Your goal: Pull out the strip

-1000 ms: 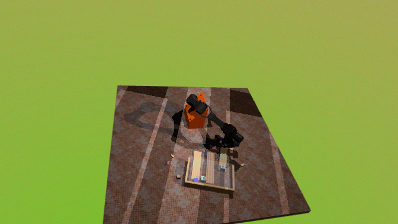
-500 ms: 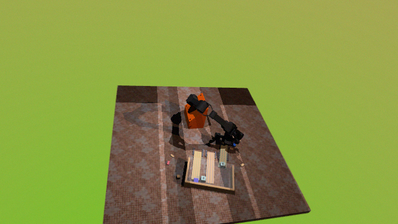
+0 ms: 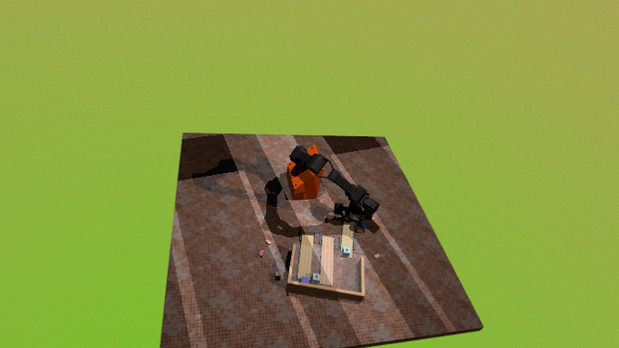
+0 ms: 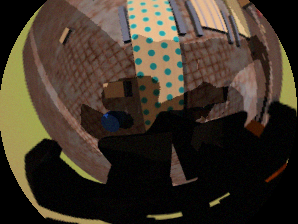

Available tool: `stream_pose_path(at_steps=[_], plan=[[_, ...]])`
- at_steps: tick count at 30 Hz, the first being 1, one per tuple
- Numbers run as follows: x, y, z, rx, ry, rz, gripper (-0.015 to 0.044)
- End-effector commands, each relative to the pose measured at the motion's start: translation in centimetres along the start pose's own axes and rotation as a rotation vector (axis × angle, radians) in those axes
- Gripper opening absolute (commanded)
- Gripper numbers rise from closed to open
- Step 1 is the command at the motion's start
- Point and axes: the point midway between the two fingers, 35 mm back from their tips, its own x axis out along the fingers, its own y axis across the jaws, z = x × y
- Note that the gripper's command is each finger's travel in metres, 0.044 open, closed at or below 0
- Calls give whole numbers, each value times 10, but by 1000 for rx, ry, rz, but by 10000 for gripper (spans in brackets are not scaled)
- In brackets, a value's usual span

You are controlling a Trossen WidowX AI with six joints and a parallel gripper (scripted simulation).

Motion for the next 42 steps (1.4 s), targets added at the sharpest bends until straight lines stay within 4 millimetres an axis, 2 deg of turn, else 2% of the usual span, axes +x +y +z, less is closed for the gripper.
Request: stream_pose_path(at_steps=[1,13,14,18,22,27,38,39,42], plan=[[5,-3,-13,-5,21,-8,0],[4,-4,-22,-5,22,-8,0],[-2,0,-15,-3,3,0,0],[-40,1,-14,-4,21,-4,0],[-42,1,-14,-4,23,-5,0],[-44,1,12,-89,22,-5,131],[-44,-3,52,-90,20,-6,420],[-45,-4,57,-90,20,-6,440],[-46,-4,67,-89,20,-7,440]])
